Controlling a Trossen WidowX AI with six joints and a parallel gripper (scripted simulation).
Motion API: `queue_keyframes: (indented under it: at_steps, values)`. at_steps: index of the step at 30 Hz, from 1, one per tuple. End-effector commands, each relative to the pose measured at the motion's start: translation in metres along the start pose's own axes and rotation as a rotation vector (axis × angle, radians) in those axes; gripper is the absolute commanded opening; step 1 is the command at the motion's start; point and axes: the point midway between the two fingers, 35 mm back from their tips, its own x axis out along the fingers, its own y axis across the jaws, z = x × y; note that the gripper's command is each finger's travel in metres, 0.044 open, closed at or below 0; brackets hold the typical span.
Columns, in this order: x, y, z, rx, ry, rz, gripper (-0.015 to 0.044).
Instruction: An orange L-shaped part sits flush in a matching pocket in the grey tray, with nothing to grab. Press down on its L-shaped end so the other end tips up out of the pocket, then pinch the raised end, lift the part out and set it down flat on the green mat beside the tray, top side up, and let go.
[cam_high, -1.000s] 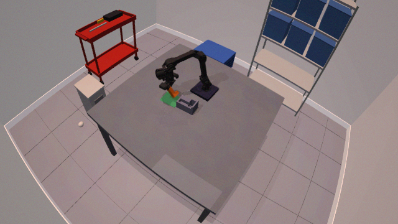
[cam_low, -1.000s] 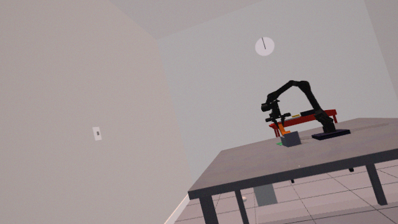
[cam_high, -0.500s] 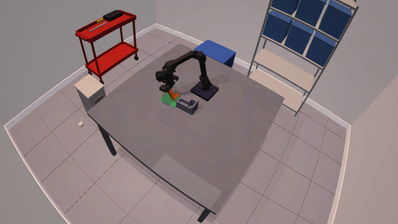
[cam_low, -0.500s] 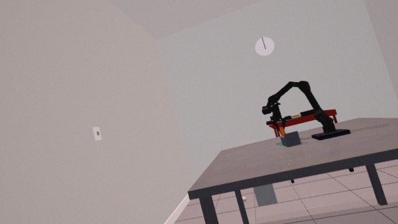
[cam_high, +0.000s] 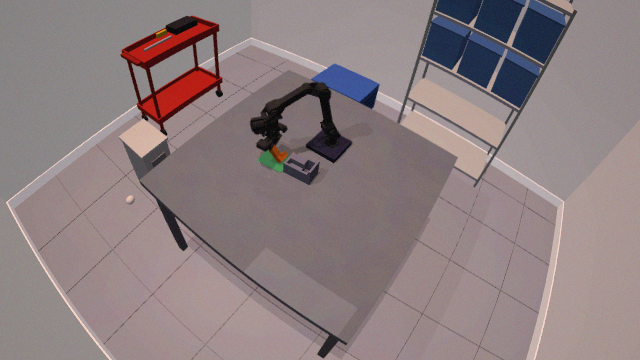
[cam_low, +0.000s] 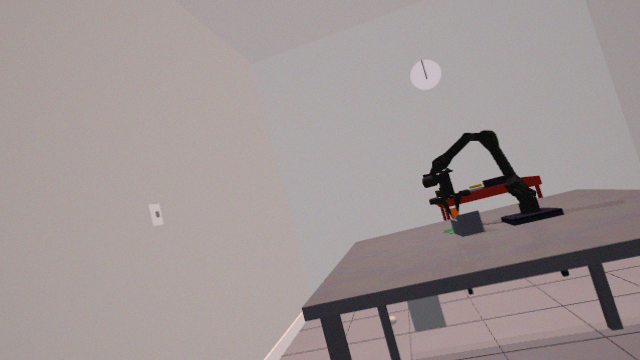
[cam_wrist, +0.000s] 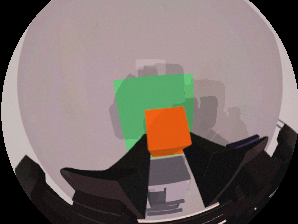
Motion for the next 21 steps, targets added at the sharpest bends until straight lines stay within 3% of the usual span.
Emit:
queue_keyframes:
  at_steps: [1, 5, 15, 21]
  values:
    - [0.001, 0.0, 0.0, -0.003, 0.0, 0.003, 0.0]
    - [0.001, 0.0, 0.0, 0.0, 0.0, 0.0, 0.0]
    - [-0.002, 0.0, 0.0, 0.0, 0.0, 0.0, 0.0263]
    - [-0.047, 0.003, 0.002, -0.001, 0.0, 0.002, 0.04]
